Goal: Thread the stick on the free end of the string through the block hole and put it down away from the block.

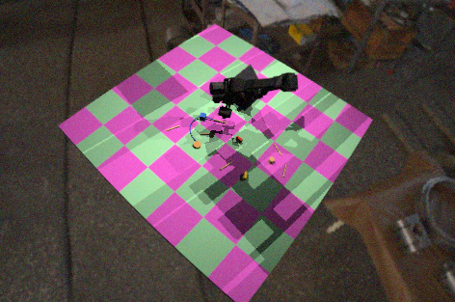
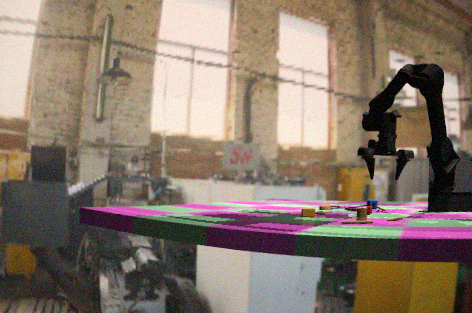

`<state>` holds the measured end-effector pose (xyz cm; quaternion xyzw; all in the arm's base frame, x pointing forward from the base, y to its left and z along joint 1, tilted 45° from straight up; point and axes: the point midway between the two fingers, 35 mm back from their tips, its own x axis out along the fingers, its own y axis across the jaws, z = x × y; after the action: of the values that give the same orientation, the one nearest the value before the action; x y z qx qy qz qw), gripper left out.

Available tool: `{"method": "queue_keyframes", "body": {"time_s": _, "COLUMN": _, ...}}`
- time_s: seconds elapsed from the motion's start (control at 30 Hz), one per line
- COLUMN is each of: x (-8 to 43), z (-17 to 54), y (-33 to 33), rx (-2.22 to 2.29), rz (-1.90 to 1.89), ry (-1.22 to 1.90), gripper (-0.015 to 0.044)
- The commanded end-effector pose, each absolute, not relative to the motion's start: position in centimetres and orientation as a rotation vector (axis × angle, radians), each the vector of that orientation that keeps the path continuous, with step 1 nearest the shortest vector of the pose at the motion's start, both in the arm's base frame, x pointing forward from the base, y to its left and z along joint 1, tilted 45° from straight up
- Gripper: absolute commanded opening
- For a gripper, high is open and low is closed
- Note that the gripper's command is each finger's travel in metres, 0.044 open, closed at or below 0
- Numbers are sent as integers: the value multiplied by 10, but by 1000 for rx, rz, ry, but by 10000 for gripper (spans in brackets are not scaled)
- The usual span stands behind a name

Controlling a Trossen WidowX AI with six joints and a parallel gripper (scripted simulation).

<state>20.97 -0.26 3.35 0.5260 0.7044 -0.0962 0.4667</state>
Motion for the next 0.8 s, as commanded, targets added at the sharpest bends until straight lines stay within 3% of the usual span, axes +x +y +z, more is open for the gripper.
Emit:
{"method": "queue_keyframes", "body": {"time_s": 0.0, "x": 209, "z": 33, "y": -2, "rx": 1289, "rz": -236, "ry": 1733, "gripper": 440}}
{"method": "queue_keyframes", "body": {"time_s": 0.77, "x": 210, "z": 34, "y": -3, "rx": 1291, "rz": -235, "ry": 1730, "gripper": 440}}
